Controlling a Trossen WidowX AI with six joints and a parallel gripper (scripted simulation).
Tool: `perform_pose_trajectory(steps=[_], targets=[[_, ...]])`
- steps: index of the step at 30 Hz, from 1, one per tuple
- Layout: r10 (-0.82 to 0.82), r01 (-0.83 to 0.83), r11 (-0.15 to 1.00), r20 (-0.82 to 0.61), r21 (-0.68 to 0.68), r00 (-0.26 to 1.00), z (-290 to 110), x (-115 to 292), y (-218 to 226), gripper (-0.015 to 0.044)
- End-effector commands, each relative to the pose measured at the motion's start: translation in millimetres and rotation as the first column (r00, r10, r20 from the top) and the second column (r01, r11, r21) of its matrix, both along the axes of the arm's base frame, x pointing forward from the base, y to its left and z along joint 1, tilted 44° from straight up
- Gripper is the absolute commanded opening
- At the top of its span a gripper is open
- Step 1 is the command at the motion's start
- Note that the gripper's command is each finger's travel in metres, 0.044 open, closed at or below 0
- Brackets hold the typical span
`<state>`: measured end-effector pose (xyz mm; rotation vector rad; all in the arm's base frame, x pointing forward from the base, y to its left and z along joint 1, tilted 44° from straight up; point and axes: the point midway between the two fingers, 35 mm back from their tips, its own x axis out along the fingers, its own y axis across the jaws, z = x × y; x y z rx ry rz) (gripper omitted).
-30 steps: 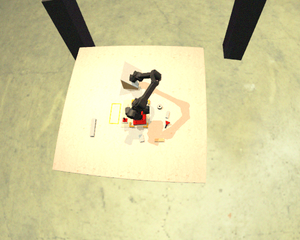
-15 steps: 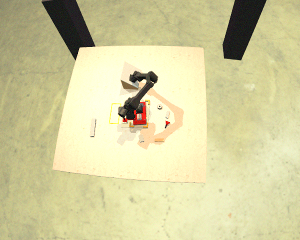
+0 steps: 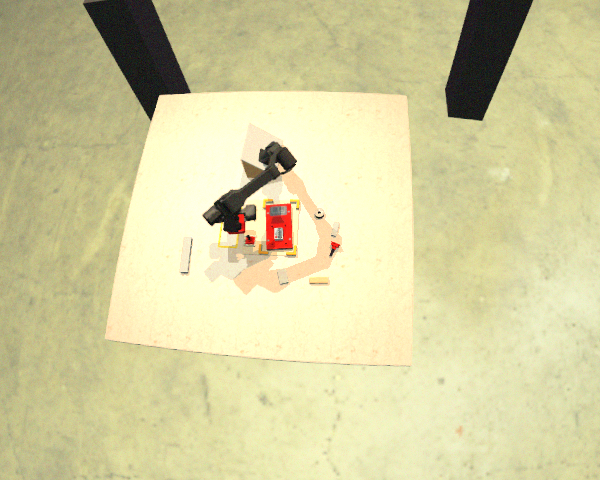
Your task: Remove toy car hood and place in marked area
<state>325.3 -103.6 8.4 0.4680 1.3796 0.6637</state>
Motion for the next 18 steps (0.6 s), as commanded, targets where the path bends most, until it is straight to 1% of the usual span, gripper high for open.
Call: perform_pose_trajectory(steps=[1, 5, 18], targets=[[0.005, -0.005, 1.0, 0.002, 0.0, 1.0, -26, -12, -26, 0.0], [0.008, -0.008, 1.0, 0.004, 0.005, 1.0, -39, -20, -38, 0.0], [0.007, -0.008, 1.0, 0.004, 0.005, 1.0, -44, -19, -34, 0.0]])
